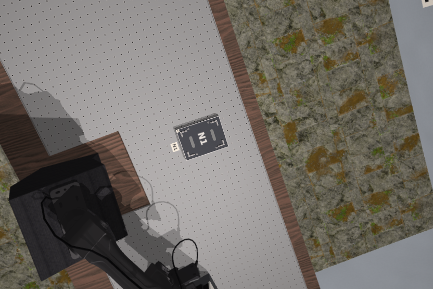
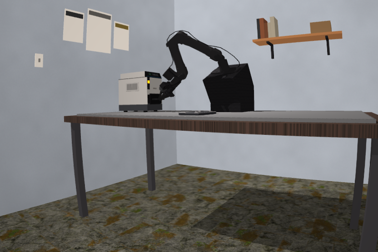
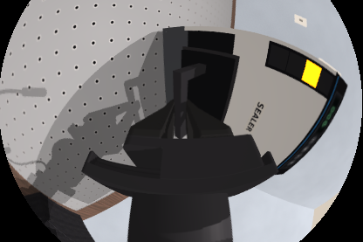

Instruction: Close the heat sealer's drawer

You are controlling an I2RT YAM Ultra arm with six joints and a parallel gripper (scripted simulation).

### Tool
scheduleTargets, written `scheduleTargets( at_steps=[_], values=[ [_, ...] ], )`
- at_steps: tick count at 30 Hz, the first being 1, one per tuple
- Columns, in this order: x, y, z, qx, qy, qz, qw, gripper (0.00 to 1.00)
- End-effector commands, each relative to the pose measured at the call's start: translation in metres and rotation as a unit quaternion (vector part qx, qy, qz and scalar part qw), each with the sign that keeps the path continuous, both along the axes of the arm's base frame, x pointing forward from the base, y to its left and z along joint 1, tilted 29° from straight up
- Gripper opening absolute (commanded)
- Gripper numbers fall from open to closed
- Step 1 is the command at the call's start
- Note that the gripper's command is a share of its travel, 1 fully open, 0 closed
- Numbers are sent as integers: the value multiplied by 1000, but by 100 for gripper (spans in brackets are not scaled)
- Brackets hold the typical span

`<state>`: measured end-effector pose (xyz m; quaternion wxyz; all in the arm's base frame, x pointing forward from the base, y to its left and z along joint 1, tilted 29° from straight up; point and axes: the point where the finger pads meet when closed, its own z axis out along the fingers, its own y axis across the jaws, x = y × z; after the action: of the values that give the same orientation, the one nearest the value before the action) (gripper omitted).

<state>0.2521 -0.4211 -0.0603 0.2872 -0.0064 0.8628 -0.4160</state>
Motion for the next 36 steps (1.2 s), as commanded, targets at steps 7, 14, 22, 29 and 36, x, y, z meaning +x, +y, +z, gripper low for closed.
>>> scheduleTargets(
  at_steps=[7, 14, 22, 29, 36],
  values=[
    [-2, -37, 2, -11, 8, -28, 1000, 0],
    [-2, -37, 2, -11, 8, -28, 1000, 0],
    [-2, -37, 2, -11, 8, -28, 1000, 0],
    [-2, -37, 2, -11, 8, -28, 1000, 0],
    [1, -23, 1, -8, 4, -25, 1000, 0]
  ],
)
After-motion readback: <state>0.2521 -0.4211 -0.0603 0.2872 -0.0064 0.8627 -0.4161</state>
